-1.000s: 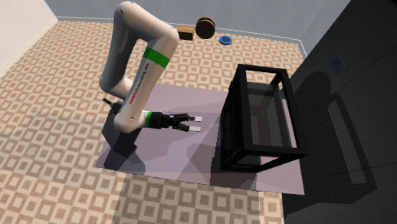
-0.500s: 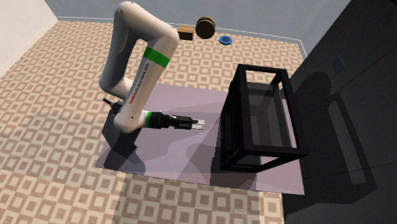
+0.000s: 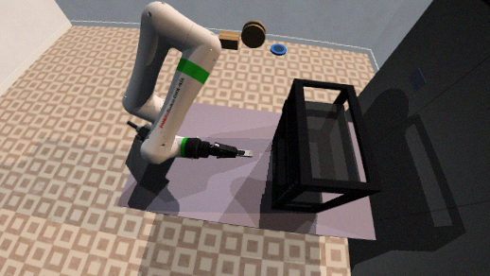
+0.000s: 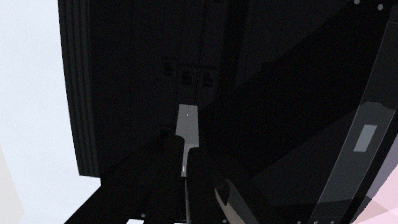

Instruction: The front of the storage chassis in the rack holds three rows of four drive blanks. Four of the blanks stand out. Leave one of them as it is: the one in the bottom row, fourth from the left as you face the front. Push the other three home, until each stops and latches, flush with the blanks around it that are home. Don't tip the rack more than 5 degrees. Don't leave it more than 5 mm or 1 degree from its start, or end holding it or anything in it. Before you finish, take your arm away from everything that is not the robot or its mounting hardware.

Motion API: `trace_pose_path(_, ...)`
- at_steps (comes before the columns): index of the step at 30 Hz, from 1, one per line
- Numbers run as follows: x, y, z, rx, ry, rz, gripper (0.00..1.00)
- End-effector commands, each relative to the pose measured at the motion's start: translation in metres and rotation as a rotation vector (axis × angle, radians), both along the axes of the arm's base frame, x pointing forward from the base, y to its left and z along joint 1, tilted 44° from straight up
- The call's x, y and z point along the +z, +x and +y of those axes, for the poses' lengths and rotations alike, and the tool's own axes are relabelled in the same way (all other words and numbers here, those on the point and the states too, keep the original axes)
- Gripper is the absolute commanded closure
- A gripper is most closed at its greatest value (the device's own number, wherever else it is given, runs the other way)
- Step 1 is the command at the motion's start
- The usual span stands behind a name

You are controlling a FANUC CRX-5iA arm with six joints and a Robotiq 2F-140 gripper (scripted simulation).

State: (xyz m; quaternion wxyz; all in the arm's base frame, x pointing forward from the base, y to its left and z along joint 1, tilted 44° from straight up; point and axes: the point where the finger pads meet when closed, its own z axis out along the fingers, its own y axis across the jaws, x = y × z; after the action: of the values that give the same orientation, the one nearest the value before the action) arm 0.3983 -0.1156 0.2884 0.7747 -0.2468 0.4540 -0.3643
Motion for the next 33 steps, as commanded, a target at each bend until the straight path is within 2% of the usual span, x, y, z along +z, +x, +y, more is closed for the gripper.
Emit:
trace_pose_path(1,0.000,0.000,0.000,0.000,0.000,0.000,1.00)
trace_pose_path(6,0.003,0.006,0.005,0.000,0.000,0.000,1.00)
trace_pose_path(13,0.017,0.034,0.026,0.000,0.000,0.000,1.00)
trace_pose_path(21,0.027,0.053,0.041,0.000,0.000,0.000,1.00)
trace_pose_path(33,0.035,0.068,0.044,0.000,0.000,0.000,1.00)
